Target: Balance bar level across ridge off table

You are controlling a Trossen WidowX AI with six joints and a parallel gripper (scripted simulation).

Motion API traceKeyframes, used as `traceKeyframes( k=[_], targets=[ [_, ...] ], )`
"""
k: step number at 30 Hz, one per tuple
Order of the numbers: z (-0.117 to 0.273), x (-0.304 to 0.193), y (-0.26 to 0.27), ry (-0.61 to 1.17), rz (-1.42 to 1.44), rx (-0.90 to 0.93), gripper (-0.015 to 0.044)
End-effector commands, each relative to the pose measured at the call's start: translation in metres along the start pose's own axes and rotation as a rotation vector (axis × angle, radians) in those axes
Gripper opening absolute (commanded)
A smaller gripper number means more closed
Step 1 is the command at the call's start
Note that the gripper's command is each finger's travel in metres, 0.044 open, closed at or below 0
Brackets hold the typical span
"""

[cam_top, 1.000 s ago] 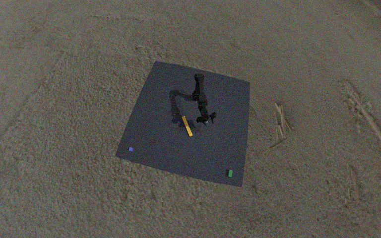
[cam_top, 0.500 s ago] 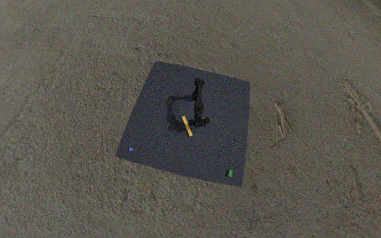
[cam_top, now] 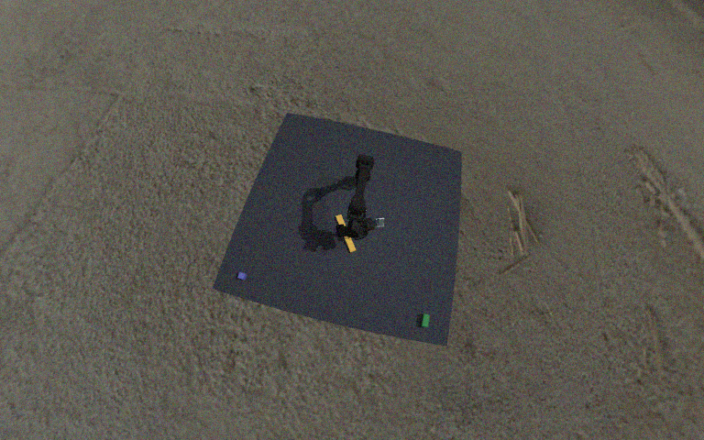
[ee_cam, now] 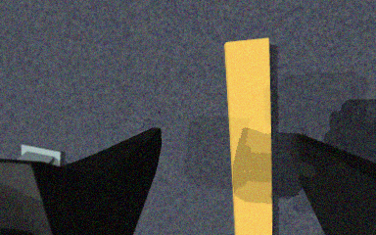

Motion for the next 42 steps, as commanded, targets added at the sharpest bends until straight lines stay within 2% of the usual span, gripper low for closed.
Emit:
traceKeyframes(
  k=[1,6,12,20,42],
  targets=[
    [-0.009,-0.006,-0.018,0.095,0.064,-0.029,0.0315],
    [-0.013,-0.013,-0.033,0.177,0.126,-0.043,0.0315],
    [-0.017,-0.014,-0.034,0.177,0.126,-0.043,0.0315],
    [-0.057,-0.021,-0.036,0.178,0.126,-0.043,0.0315],
    [-0.079,-0.025,-0.037,0.178,0.126,-0.043,0.0315]
  ],
)
Point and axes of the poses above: the point midway between the two fingers, 35 mm back from their tips, its own z axis back along the fingers, its own y axis across the jaws, x = y × z, the point moved 2 cm from there along z, back along the fingers, and after that the axes turned 12 degrees about -z, right-handed, at the moved point
